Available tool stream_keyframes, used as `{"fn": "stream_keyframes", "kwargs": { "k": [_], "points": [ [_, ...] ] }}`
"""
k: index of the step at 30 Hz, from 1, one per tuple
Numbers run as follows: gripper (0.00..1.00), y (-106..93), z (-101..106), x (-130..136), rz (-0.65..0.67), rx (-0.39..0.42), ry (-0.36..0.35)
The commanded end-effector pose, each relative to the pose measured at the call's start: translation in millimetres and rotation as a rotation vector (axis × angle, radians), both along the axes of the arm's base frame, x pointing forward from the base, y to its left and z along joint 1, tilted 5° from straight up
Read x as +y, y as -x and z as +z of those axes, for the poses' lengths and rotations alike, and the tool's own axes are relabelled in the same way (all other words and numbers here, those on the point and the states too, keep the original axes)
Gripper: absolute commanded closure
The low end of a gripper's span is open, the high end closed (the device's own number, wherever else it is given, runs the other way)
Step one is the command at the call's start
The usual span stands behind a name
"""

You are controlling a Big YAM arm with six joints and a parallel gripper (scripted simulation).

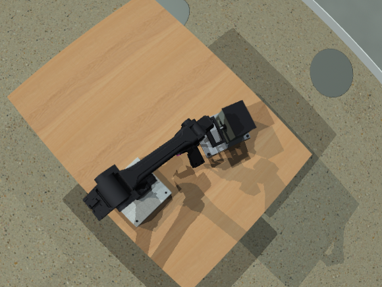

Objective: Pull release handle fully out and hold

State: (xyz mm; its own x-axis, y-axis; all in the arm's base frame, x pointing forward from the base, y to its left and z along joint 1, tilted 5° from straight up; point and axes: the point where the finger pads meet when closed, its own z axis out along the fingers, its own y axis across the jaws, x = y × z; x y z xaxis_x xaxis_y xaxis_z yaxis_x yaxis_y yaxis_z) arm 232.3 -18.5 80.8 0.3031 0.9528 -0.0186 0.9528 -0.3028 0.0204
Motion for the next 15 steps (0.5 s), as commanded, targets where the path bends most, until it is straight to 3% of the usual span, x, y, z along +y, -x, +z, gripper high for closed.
{"fn": "stream_keyframes", "kwargs": {
  "k": [1, 15],
  "points": [
    [0.52, -17.3, 31, 2, -0.004, -0.053, 0.004],
    [0.52, -15.4, 55, 2, -0.004, -0.053, 0.004]
  ]
}}
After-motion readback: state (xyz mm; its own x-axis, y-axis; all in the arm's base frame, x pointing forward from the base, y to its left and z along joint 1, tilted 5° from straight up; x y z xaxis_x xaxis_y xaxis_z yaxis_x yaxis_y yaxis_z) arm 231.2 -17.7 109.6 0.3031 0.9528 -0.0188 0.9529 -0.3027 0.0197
